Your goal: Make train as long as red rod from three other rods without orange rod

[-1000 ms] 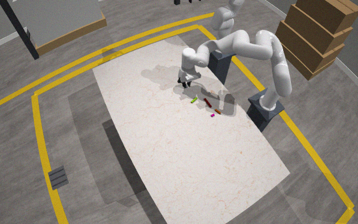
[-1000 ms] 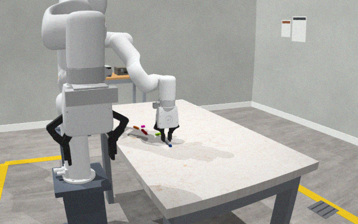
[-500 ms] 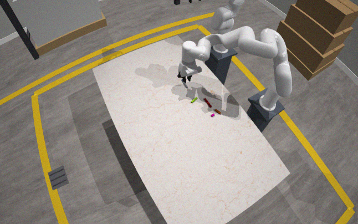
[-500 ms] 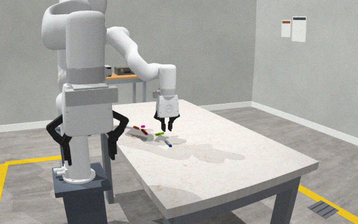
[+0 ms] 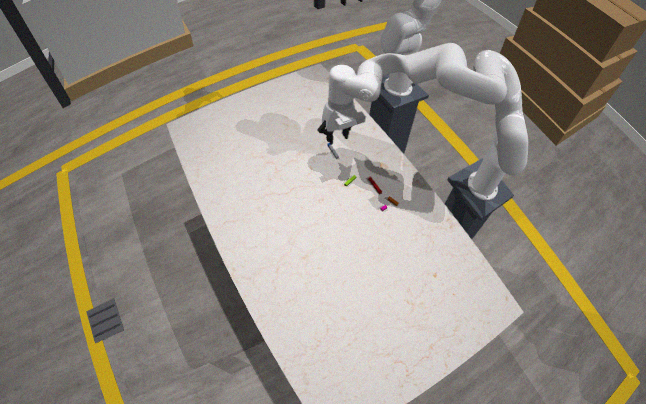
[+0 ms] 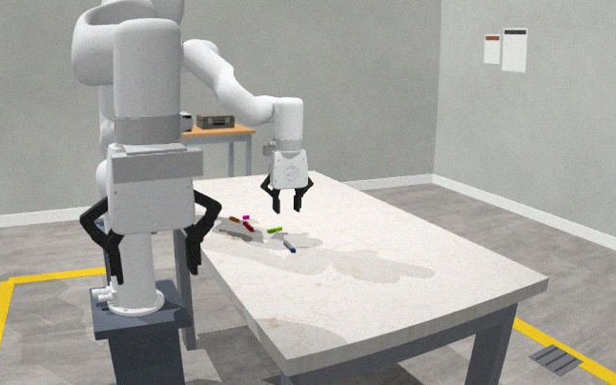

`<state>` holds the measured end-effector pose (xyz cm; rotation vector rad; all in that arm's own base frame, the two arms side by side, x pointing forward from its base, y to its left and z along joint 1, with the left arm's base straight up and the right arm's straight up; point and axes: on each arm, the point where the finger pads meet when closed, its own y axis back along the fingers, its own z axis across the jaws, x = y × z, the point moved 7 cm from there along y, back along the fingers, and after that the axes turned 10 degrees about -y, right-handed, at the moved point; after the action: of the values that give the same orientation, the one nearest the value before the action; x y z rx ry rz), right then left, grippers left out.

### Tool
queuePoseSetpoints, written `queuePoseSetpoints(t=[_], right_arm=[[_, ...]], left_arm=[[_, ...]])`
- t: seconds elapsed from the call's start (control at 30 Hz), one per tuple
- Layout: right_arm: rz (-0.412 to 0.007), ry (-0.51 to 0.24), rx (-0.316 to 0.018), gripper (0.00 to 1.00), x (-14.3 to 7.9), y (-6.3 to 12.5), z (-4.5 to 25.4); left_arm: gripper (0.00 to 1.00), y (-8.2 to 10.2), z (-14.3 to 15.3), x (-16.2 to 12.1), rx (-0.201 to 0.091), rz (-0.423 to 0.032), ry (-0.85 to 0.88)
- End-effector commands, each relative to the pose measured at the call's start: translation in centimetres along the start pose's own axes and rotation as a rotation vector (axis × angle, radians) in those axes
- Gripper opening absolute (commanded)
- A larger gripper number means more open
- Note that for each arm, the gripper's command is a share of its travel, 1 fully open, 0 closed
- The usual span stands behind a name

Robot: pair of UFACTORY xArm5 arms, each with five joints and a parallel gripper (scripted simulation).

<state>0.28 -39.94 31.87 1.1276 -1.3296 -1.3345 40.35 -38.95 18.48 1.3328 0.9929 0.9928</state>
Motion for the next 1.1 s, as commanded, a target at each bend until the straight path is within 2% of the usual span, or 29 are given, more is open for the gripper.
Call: queuePoseSetpoints(t=[0.0, 0.73, 0.87, 1.07], right_arm=[[0.004, 0.0, 0.001, 1.0, 0.1, 0.1, 0.0], [0.004, 0.0, 0.001, 1.0, 0.1, 0.1, 0.0], [0.004, 0.0, 0.001, 1.0, 0.1, 0.1, 0.0], [0.004, 0.0, 0.001, 1.0, 0.1, 0.1, 0.0]], left_arm=[[1.0, 0.3, 0.1, 0.0, -0.004, -0.002, 0.0], [1.0, 0.6, 0.1, 0.0, -0.004, -0.002, 0.0], [1.0, 1.7, 0.1, 0.0, -0.004, -0.002, 0.0], [1.0, 4.6, 0.1, 0.0, -0.004, -0.002, 0.0]])
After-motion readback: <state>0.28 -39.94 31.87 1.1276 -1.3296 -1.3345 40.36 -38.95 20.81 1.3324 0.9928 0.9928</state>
